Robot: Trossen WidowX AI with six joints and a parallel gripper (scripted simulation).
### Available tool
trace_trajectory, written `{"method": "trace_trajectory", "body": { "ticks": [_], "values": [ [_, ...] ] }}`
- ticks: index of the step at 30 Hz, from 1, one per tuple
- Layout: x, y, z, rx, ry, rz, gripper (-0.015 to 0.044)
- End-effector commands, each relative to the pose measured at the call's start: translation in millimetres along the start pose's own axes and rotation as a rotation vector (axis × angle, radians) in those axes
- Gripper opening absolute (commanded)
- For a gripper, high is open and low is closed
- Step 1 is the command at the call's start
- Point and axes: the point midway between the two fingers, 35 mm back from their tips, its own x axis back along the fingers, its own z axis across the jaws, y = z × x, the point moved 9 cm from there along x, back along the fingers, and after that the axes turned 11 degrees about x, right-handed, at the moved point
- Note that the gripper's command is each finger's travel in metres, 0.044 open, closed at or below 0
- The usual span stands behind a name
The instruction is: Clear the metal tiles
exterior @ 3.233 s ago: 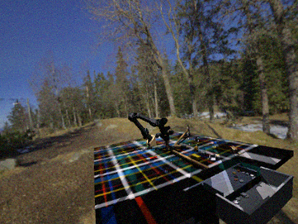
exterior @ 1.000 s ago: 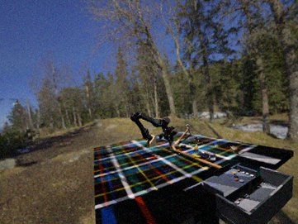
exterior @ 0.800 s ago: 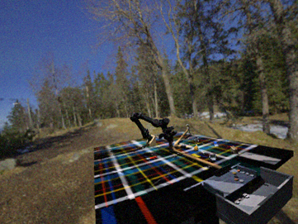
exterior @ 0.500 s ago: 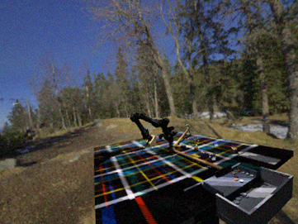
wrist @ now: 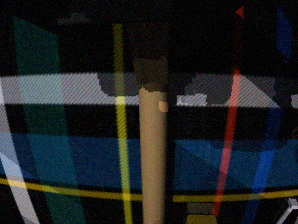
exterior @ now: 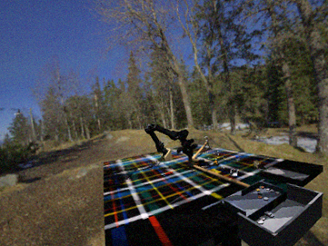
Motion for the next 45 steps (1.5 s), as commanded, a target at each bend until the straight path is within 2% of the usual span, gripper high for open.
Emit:
{"method": "trace_trajectory", "body": {
  "ticks": [1, 45],
  "values": [
    [-4, 9, 0, -0.004, 0.003, -0.009, 0.0000],
    [-43, 65, -12, -0.007, 0.002, -0.011, 0.0000]
  ]
}}
